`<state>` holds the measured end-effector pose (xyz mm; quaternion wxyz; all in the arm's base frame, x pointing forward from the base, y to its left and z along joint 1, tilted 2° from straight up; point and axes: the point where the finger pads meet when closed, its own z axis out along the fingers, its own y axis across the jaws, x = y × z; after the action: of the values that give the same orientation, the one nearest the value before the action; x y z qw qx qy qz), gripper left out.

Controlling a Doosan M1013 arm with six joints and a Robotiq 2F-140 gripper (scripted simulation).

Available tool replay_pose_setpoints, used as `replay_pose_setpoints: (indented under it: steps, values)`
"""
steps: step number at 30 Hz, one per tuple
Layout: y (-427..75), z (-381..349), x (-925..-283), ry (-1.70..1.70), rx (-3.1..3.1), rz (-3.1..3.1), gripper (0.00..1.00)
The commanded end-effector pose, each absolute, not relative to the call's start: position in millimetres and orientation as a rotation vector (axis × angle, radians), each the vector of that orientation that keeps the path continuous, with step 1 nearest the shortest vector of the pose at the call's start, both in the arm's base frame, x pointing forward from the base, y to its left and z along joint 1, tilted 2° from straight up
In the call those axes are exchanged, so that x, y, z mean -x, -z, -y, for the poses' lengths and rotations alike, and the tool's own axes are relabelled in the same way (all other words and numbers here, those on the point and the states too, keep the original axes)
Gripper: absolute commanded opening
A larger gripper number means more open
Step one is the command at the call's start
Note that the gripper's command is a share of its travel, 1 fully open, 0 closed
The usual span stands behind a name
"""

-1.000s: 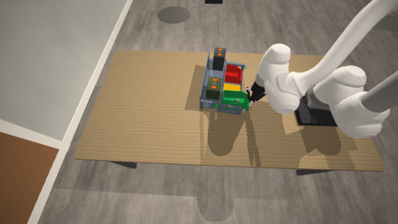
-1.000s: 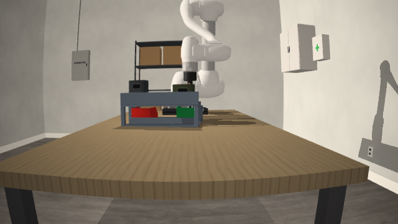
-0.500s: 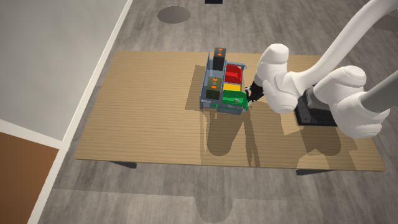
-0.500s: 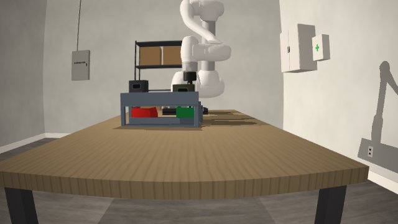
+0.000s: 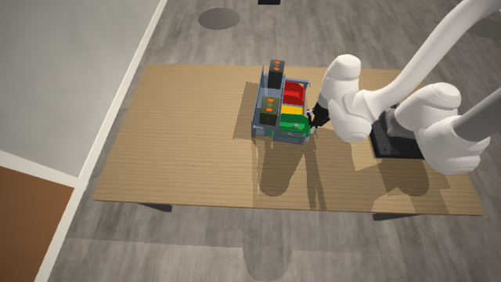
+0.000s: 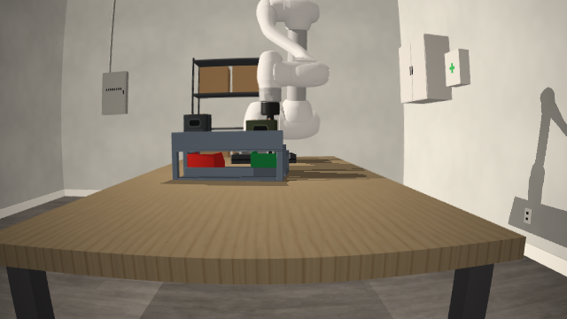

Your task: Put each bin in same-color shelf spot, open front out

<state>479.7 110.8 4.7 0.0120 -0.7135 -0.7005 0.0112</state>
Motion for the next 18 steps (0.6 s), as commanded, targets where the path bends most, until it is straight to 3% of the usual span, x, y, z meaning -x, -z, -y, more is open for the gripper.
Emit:
replay_pose_setpoints:
  steps: [1,18]
  values:
    - [-5,-111,-481,-0.035,2.225,2.184,0.10]
    - [-4,-111,-492,-0.035,2.225,2.184,0.10]
